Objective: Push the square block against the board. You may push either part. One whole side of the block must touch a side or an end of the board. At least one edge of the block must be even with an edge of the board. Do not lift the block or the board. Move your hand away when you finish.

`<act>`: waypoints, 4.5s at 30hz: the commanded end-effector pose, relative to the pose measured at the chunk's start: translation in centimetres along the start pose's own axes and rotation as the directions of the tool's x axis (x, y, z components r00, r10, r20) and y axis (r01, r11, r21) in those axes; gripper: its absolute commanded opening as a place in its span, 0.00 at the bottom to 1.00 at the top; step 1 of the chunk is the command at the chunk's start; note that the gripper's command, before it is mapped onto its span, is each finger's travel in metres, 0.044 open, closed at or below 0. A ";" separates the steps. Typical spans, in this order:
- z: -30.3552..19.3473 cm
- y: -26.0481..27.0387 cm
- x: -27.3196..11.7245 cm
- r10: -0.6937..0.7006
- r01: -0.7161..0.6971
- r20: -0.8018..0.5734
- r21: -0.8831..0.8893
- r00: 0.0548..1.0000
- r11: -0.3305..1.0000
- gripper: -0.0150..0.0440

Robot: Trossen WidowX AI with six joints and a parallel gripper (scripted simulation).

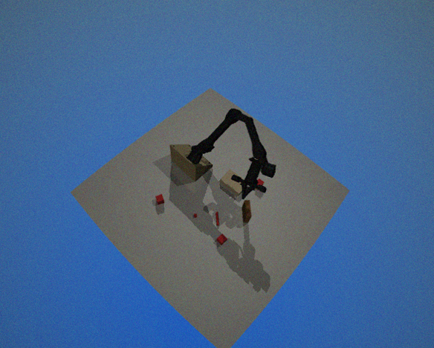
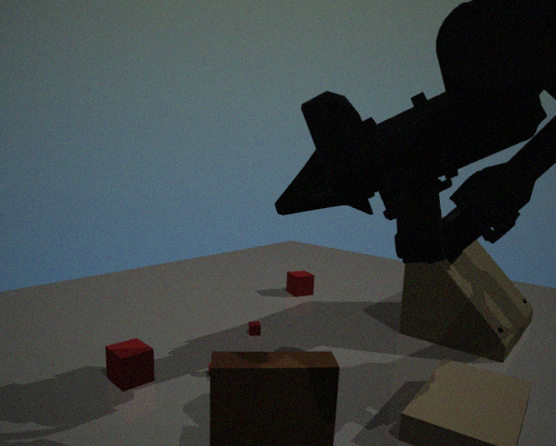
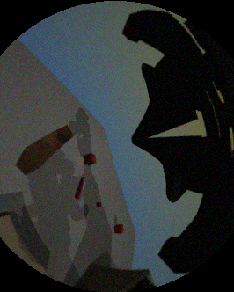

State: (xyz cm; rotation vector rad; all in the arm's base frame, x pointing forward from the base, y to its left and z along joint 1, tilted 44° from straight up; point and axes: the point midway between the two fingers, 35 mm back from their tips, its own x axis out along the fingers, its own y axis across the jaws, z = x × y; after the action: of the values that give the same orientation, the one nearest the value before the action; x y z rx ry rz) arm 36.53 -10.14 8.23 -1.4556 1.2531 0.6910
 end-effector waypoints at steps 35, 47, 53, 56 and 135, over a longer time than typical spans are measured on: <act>7.3 -5.9 2.4 0.219 -0.711 0.799 0.326 0.560 0.623 0.25; 9.9 -6.4 3.3 0.198 -0.793 0.864 0.304 0.463 0.528 0.25; 12.1 -5.9 4.4 0.196 -0.793 0.866 0.302 0.461 0.529 0.25; 12.0 -5.7 4.5 0.196 -0.793 0.866 0.303 0.461 0.529 0.25; 9.2 -5.4 4.0 0.195 -0.789 0.863 0.305 0.465 0.533 0.25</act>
State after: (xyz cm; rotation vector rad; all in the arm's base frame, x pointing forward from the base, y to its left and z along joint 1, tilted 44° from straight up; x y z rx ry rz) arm 44.62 -1.66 2.53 0.0094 1.0772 0.9879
